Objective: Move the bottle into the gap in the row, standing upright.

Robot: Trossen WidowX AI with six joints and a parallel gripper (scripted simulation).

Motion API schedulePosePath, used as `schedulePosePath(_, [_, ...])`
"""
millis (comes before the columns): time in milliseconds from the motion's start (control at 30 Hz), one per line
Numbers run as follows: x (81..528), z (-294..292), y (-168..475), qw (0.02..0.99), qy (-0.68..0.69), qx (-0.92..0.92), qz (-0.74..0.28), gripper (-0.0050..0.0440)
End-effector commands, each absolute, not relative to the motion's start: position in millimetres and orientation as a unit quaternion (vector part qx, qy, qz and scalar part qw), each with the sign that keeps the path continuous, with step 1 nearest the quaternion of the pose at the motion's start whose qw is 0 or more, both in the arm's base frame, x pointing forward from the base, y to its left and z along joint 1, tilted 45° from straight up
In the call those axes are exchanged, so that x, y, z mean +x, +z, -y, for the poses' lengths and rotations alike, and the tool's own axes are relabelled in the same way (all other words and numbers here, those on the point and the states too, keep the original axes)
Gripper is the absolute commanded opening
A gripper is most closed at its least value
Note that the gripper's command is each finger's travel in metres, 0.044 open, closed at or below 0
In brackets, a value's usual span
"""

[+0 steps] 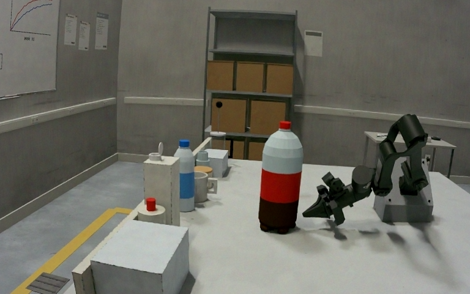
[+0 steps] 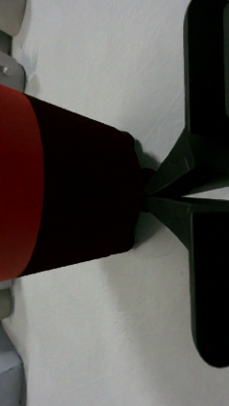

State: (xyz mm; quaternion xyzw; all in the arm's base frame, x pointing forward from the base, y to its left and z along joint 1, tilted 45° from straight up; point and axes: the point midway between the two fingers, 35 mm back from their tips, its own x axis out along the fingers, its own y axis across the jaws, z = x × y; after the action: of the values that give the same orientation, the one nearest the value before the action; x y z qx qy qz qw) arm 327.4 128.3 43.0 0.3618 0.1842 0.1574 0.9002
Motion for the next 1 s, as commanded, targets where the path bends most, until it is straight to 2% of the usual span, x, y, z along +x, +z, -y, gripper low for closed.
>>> schedulePosePath(0, [333,-128,43,0.902,0.156,0.358,-0.182,-0.0050])
schedulePosePath(967, [344,-129,43,0.903,0.156,0.357,-0.181,-0.0050])
